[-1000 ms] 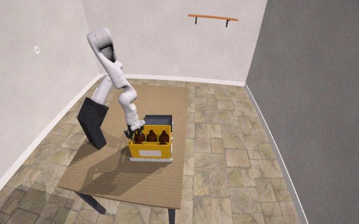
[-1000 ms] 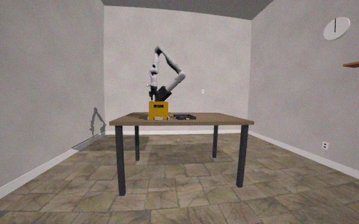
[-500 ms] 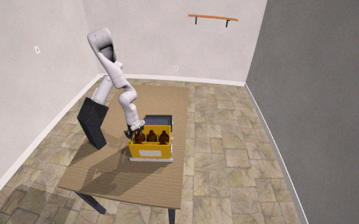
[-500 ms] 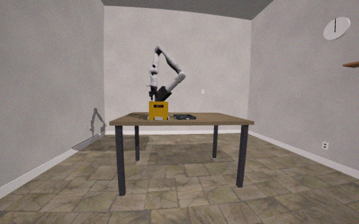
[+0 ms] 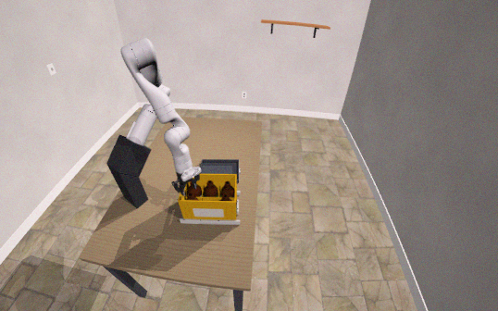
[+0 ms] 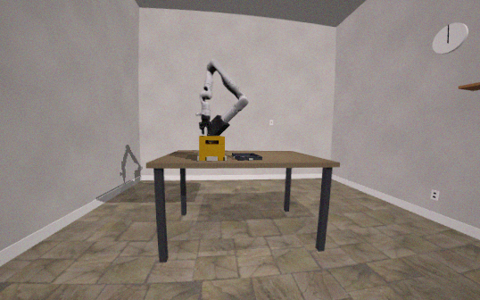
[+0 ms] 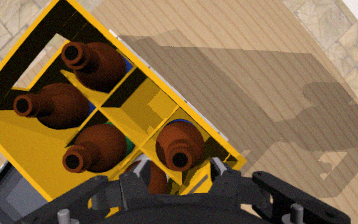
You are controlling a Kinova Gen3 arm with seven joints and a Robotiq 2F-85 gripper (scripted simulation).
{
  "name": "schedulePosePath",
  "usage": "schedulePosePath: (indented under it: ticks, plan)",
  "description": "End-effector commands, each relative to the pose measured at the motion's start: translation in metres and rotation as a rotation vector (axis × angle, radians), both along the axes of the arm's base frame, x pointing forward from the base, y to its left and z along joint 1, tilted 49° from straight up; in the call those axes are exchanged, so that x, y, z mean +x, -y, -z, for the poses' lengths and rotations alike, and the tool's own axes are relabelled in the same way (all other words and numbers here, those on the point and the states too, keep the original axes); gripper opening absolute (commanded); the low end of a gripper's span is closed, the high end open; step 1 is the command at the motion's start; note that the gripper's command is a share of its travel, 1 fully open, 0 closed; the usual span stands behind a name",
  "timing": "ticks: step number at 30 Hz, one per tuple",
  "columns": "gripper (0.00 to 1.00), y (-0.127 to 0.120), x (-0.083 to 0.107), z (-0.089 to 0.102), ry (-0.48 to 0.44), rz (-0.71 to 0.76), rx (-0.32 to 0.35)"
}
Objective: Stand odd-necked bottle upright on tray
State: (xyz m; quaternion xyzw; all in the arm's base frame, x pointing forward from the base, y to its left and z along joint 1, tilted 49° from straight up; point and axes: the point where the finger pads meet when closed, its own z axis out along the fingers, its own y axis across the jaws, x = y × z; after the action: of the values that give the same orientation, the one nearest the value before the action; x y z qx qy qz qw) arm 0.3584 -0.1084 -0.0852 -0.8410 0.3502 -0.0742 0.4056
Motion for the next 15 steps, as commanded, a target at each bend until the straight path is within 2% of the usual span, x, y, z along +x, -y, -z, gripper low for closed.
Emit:
schedulePosePath:
  ticks: [1, 15]
  plan:
    - [0.64, 0.0019, 0.0022, 0.0011, 0.001, 0.006, -0.003]
    - [0.64, 0.0025, 0.0032, 0.0011, 0.001, 0.007, -0.003]
